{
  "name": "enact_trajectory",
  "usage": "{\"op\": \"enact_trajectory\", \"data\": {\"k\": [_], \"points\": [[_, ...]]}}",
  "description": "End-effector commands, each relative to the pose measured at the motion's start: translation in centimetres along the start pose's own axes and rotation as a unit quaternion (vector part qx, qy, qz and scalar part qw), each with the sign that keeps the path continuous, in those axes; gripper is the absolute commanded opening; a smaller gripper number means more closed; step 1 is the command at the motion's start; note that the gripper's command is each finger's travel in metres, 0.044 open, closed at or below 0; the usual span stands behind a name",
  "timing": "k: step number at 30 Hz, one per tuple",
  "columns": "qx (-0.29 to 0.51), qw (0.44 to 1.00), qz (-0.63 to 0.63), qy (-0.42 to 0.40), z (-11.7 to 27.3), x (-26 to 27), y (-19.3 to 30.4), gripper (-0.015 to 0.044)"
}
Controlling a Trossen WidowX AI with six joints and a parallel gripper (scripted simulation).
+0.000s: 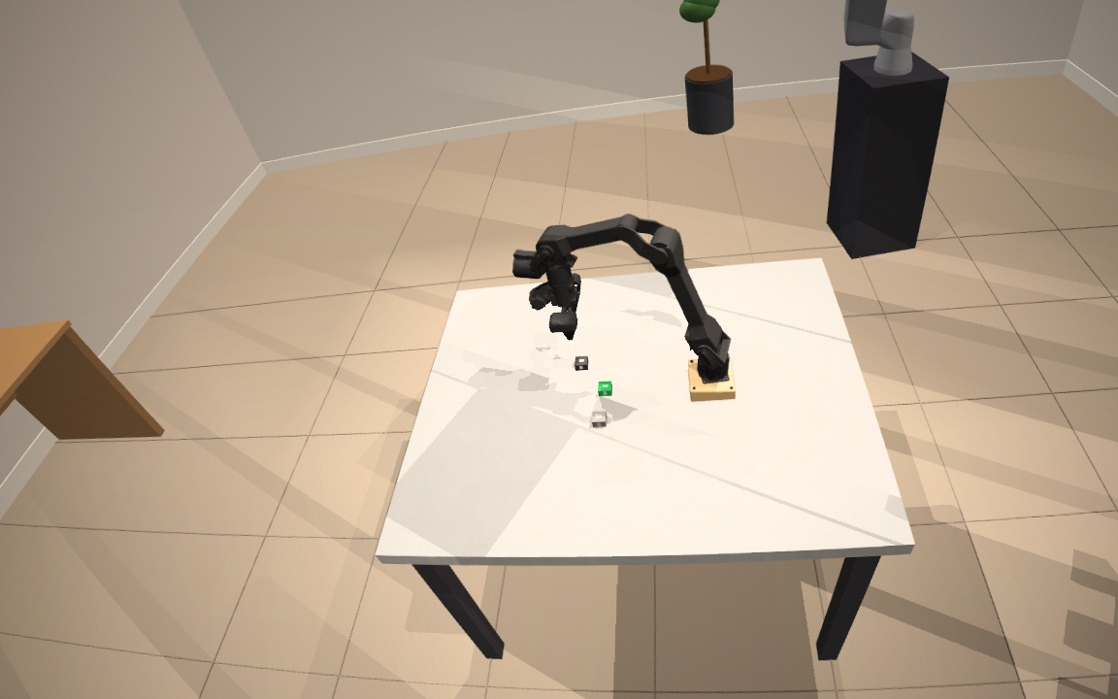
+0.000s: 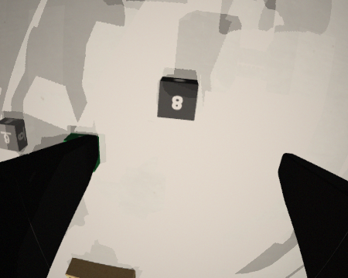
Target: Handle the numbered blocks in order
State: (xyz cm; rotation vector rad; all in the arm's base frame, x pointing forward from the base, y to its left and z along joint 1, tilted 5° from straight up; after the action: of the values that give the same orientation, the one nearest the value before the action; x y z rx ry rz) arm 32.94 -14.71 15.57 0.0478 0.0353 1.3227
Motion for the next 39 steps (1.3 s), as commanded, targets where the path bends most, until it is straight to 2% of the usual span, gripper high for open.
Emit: {"op": "enact_trajectory", "data": {"k": [1, 8, 17, 39], "points": [[0.001, 1.000, -0.003, 0.003, 0.1, -0.1, 0.0, 0.0400], [0.001, 1.000, -0.003, 0.003, 0.1, 0.2, 0.1, 0.0400], [0.003, 1.000, -0.003, -0.002, 0.0, 10.2, 7.7, 0.0400], [0.004, 1.000, -0.003, -0.002, 0.0, 10.4, 7.8, 0.0400]]}}
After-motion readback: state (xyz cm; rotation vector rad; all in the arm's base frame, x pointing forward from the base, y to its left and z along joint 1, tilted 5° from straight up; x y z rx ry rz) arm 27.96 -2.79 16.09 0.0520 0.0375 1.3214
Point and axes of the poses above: the point midway between the two fingers, 35 mm back from their tips, its own z axis back along the fingers, its own x axis across the jaws, y = z × x, the point moved 5 cm from there along z, back along the fingers, and after that the axes turned 6 degrees about -z, right-handed, at the moved point
